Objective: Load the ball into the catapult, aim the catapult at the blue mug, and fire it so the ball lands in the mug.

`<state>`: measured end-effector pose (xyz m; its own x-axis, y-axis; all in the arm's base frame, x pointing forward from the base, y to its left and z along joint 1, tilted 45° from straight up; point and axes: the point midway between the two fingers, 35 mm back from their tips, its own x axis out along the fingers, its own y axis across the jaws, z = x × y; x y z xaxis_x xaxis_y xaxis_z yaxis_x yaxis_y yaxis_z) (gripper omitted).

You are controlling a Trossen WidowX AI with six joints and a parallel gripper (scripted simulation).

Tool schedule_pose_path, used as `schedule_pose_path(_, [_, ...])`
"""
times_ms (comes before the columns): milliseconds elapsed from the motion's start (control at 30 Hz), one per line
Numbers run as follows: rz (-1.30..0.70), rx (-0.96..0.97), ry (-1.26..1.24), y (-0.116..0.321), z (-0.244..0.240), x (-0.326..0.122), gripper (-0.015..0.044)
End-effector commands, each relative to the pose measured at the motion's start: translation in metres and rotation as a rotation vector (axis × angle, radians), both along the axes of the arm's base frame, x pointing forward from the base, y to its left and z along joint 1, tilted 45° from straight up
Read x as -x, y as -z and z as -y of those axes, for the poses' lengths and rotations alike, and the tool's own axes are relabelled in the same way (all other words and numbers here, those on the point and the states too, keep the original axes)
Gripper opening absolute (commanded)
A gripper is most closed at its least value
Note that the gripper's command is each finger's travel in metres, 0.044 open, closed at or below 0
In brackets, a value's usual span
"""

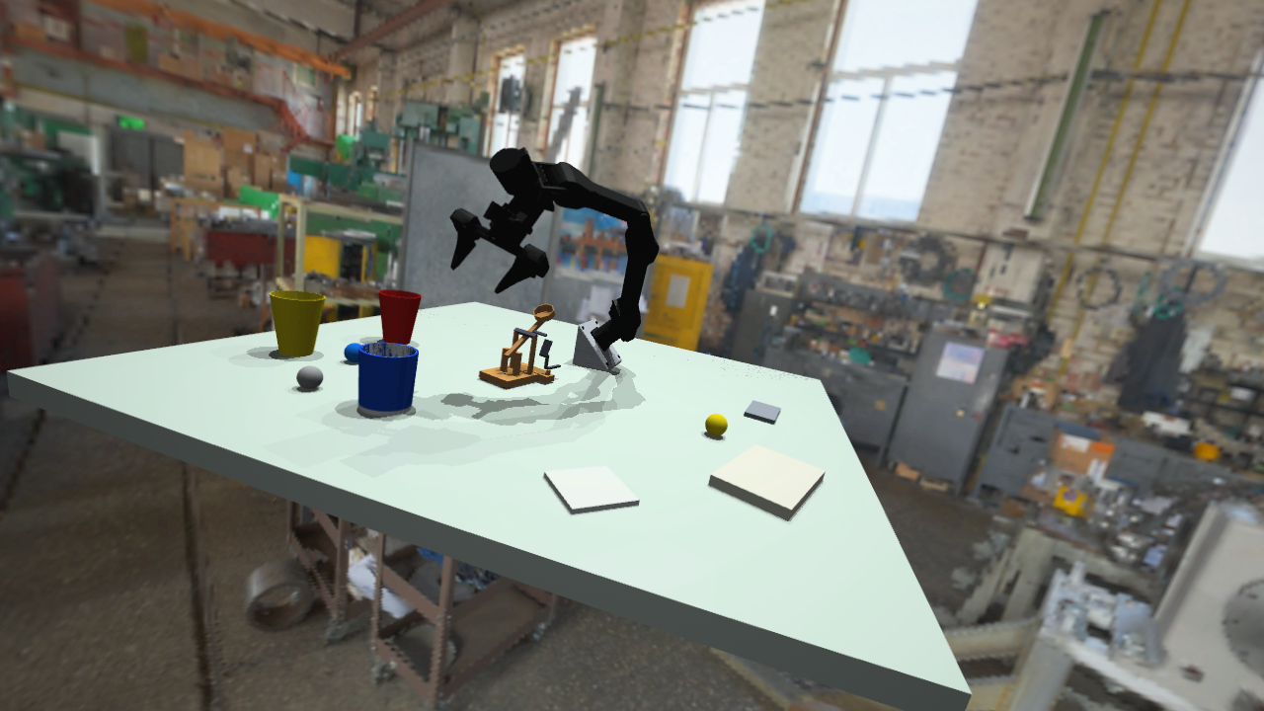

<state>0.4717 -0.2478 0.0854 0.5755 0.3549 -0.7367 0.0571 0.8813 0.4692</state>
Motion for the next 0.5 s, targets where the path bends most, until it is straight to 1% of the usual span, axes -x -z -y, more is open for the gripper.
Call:
schedule_pose_path(0, [0.032,-0.091,0.096,0.005,0.025,-0.007,0.044])
schedule_pose_path(267, [0.099,-0.26,0.261,0.012,0.076,-0.011,0.044])
schedule_pose_path(467, [0.104,-0.274,0.273,0.012,0.08,-0.011,0.044])
